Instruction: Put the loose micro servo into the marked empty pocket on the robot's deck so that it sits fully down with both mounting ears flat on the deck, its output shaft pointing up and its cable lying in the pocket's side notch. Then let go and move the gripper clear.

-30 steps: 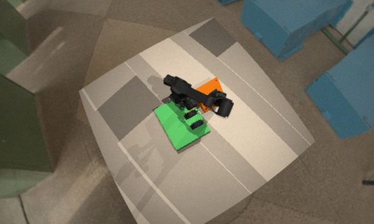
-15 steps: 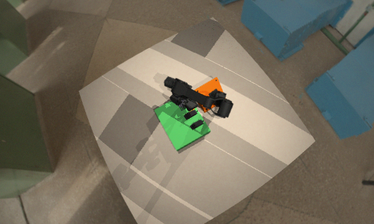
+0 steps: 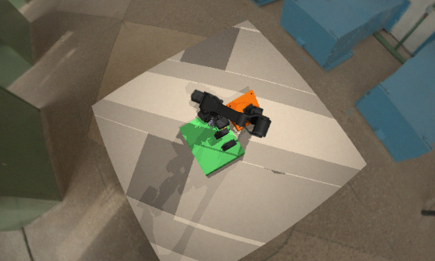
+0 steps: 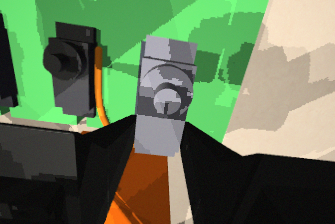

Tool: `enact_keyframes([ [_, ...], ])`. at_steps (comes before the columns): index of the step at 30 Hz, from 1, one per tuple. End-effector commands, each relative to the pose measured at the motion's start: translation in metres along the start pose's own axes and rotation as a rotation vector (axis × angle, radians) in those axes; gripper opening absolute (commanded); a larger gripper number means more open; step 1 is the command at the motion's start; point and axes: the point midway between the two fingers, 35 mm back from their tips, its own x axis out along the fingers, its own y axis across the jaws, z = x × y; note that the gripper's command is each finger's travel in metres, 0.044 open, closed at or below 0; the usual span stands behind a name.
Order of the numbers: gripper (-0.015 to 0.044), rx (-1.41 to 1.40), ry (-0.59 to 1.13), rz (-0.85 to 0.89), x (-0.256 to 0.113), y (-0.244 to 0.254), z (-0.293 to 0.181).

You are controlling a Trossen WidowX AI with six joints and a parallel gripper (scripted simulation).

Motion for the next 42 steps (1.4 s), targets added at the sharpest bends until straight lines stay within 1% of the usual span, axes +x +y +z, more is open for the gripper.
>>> enact_keyframes([
  [1,0.0000,0.002,-0.006,0.001,0.003,0.000,0.001],
  [42,0.0000,0.002,-0.006,0.002,0.045,0.000,0.001],
])
